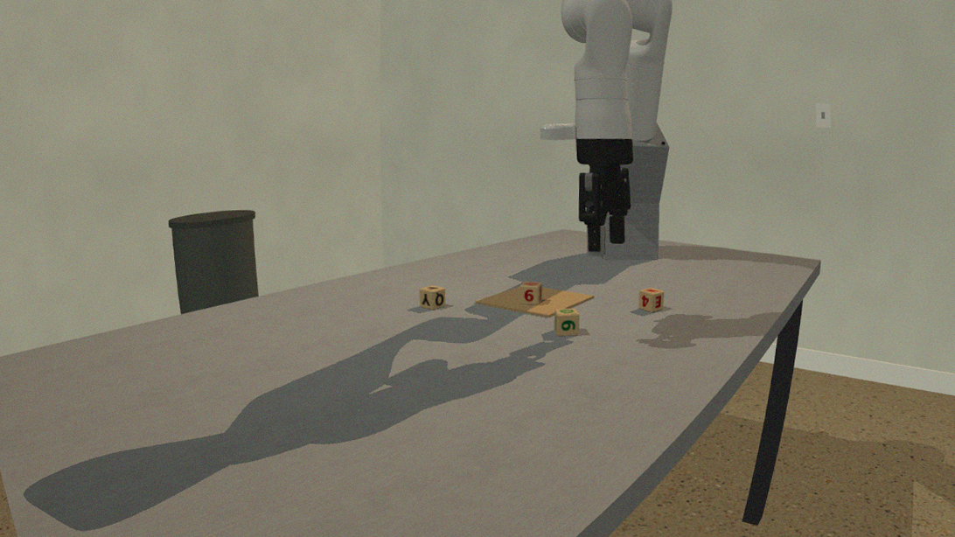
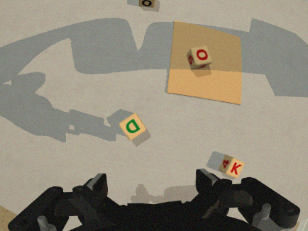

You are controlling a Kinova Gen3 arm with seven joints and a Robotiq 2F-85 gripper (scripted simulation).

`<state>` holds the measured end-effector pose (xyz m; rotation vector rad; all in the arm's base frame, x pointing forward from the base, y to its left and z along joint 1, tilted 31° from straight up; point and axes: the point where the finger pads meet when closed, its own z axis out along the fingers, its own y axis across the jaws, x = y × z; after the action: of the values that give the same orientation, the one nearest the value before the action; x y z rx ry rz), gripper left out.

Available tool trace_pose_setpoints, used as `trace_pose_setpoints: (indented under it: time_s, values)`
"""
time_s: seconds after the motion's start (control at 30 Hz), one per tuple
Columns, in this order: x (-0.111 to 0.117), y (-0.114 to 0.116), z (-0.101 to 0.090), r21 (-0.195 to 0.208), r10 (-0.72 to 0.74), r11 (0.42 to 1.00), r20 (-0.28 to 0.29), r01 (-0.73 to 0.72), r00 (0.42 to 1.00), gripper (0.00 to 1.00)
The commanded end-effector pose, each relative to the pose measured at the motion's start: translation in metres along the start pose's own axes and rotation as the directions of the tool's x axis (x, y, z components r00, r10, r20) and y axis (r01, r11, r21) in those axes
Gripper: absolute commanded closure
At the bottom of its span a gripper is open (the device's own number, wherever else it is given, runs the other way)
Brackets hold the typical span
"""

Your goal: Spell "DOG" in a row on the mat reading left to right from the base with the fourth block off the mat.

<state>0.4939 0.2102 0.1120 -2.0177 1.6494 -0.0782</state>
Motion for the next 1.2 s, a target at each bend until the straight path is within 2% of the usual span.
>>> trace_pose_setpoints:
  time_s: [0.0, 1.17]
  values:
    - [0.0044, -0.0006, -0.0003, 0.005, -0.010, 1.000, -0.007, 0.010, 1.000, 0.00]
    - [0.0119, 0.0087, 0.0001, -0.001, -0.010, 1.000, 0.001, 0.010, 1.000, 0.00]
